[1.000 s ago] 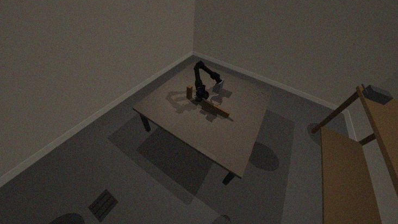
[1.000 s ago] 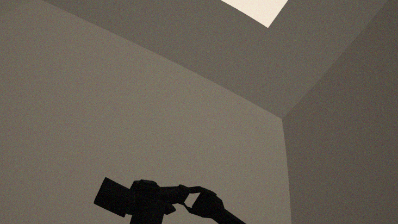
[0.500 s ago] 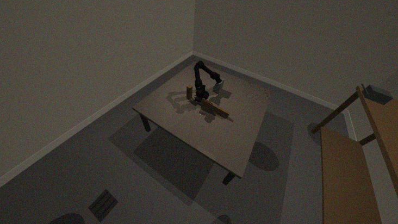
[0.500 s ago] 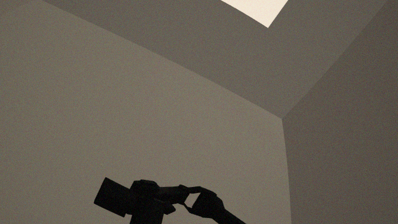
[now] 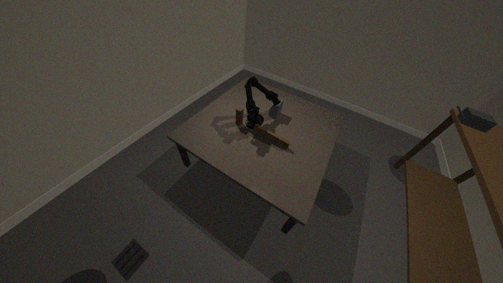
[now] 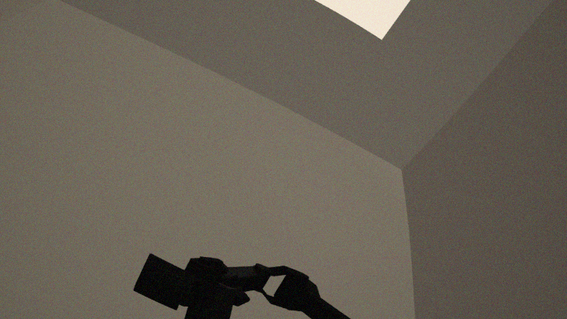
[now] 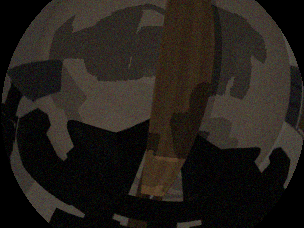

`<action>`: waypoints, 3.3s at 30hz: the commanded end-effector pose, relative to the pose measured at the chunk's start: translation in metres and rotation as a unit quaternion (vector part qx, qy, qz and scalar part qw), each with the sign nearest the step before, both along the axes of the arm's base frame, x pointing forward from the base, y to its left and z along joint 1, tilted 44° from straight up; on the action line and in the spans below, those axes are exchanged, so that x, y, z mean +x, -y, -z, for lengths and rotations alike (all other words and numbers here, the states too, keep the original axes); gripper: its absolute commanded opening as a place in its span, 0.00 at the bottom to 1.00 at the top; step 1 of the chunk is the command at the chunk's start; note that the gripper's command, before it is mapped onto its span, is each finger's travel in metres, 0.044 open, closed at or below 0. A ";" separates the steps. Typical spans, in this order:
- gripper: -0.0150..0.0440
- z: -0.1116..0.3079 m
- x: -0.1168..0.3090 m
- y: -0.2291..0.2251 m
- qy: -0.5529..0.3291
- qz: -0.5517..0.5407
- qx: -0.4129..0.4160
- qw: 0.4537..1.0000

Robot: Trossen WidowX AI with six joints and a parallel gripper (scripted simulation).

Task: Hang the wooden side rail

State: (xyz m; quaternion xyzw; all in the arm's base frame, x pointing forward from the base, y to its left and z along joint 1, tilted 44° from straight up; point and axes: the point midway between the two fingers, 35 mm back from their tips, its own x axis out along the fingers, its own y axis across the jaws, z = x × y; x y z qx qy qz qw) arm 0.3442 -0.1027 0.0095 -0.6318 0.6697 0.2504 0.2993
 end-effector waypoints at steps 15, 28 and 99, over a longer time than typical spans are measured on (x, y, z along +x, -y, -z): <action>0.25 -0.005 0.001 0.001 0.006 -0.001 0.000 1.000; 0.25 -0.006 0.002 0.002 0.006 -0.001 0.000 1.000; 0.25 -0.011 0.000 0.008 0.006 -0.001 -0.001 1.000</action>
